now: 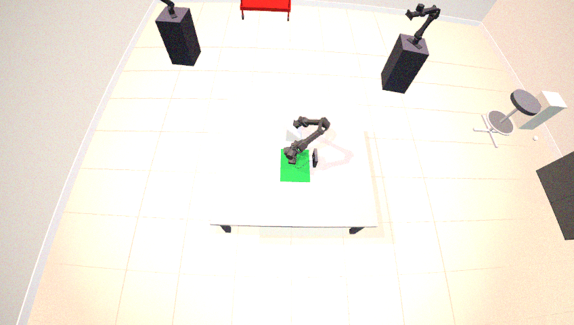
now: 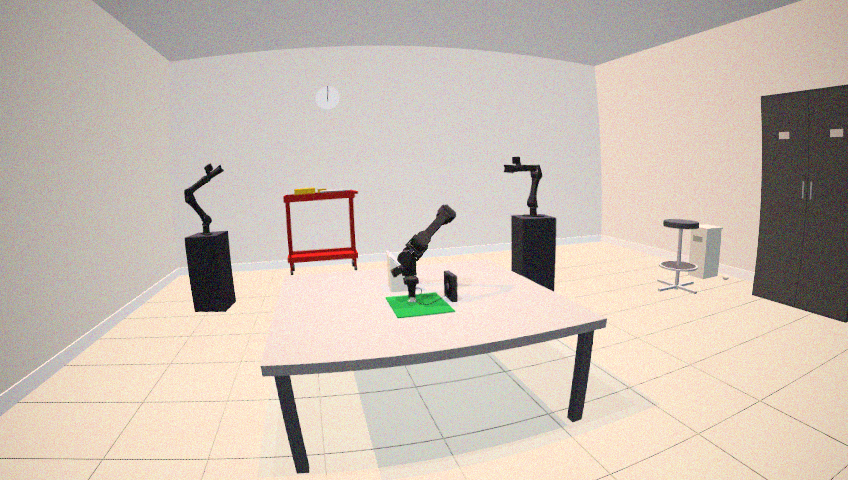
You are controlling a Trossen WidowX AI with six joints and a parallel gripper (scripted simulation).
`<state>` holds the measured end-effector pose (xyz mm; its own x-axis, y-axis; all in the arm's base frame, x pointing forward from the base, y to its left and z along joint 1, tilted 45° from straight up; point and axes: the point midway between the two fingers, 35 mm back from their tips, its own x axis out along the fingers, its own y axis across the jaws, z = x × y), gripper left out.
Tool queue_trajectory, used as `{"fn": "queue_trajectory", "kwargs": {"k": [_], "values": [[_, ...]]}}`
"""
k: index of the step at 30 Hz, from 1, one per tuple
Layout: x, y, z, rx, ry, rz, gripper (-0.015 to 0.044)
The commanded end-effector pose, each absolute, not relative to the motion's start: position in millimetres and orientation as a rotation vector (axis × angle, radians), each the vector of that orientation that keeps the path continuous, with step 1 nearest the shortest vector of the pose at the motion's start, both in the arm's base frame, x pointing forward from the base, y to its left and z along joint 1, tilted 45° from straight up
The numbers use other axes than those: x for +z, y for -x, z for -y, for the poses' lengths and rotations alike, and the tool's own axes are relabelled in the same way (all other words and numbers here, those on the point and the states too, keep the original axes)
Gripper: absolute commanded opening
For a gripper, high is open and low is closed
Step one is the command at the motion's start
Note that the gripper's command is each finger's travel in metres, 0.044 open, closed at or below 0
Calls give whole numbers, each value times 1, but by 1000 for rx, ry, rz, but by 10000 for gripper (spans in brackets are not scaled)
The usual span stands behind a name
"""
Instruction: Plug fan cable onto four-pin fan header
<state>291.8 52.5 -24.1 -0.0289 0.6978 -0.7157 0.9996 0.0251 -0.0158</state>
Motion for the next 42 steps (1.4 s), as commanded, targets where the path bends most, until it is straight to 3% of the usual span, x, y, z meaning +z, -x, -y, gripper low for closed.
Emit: {"fn": "queue_trajectory", "kwargs": {"k": [1,19,29,42], "values": [[-26,-292,-54,-748,-1734,-1783,0],[-35,-291,-64,-748,-1734,-1783,0],[-33,-291,-62,-743,-1726,-1781,260],[6,-293,-23,-750,-1732,-1781,260]]}}
